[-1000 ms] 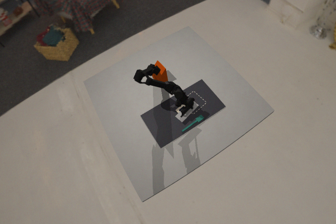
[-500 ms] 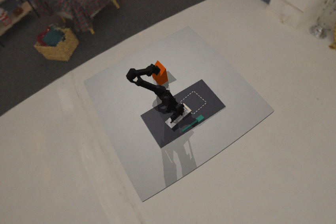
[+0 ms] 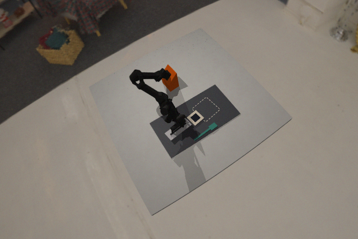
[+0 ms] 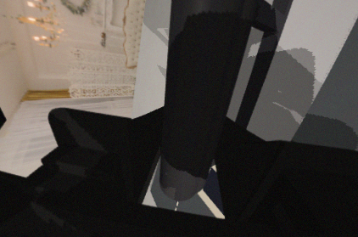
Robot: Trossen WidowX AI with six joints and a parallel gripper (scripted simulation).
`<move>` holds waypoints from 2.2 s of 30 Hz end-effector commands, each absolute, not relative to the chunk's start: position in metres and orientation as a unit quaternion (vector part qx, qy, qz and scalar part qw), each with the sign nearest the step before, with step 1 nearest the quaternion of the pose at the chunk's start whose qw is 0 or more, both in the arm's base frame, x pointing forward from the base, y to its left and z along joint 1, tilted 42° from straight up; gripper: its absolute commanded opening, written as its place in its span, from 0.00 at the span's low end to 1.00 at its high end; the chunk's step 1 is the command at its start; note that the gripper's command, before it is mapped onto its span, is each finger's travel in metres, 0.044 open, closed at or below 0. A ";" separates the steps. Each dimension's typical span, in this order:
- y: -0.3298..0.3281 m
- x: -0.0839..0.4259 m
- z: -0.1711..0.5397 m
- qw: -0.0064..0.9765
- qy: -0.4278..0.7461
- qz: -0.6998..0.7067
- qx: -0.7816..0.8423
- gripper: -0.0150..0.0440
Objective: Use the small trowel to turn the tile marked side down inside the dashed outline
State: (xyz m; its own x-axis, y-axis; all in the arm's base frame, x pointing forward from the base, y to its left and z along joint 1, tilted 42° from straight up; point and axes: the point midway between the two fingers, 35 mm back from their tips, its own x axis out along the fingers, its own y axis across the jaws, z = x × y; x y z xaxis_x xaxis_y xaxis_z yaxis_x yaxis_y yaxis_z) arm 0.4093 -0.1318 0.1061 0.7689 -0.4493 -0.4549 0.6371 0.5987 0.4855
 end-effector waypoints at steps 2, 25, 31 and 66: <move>-0.128 0.409 0.112 0.888 0.143 -0.295 0.323 0.25; -0.148 0.415 0.084 0.888 0.143 -0.295 0.322 0.25; -0.151 0.416 0.079 0.888 0.143 -0.295 0.322 0.25; -0.116 0.412 0.046 0.887 0.144 -0.295 0.324 0.25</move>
